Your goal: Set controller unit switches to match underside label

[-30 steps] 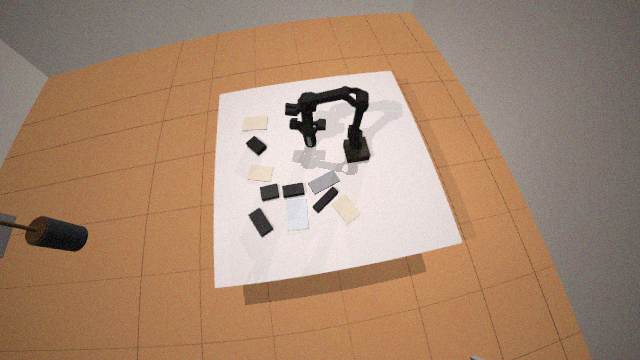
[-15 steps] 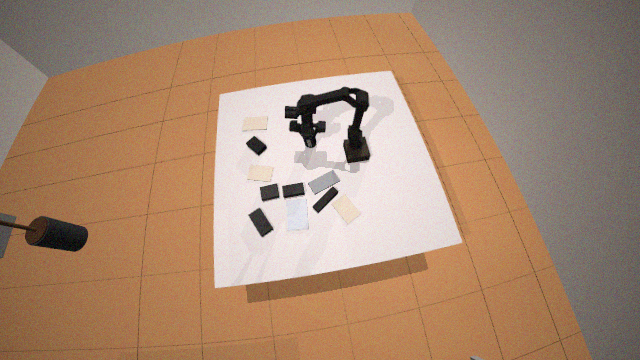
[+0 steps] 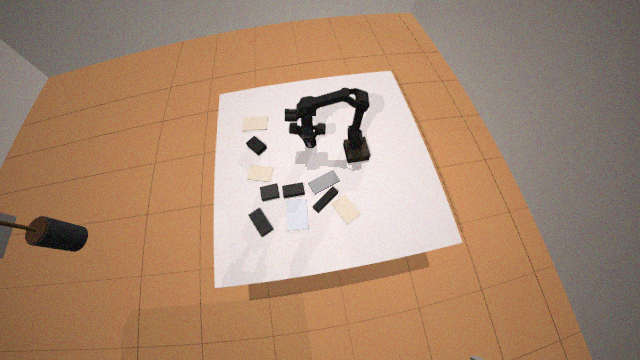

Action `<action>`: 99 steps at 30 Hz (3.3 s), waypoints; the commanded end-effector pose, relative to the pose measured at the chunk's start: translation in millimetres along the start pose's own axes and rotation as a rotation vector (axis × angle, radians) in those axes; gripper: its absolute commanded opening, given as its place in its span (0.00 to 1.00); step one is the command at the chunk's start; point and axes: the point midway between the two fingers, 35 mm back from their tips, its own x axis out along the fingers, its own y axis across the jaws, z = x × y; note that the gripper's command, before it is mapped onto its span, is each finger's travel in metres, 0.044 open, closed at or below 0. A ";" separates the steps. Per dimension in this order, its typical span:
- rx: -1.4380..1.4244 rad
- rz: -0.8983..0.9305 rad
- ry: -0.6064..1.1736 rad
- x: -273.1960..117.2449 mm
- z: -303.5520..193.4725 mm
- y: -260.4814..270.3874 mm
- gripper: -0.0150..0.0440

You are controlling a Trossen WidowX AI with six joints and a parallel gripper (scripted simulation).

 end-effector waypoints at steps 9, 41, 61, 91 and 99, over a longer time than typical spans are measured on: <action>0.003 0.013 -0.006 6.5 9.5 2.6 0.83; 0.004 0.013 -0.008 14.8 33.9 2.7 0.83; 0.004 0.013 -0.010 21.5 48.2 2.8 0.83; 0.004 0.013 -0.012 33.8 67.9 2.9 0.83; 0.004 0.013 -0.012 37.7 72.8 3.0 0.83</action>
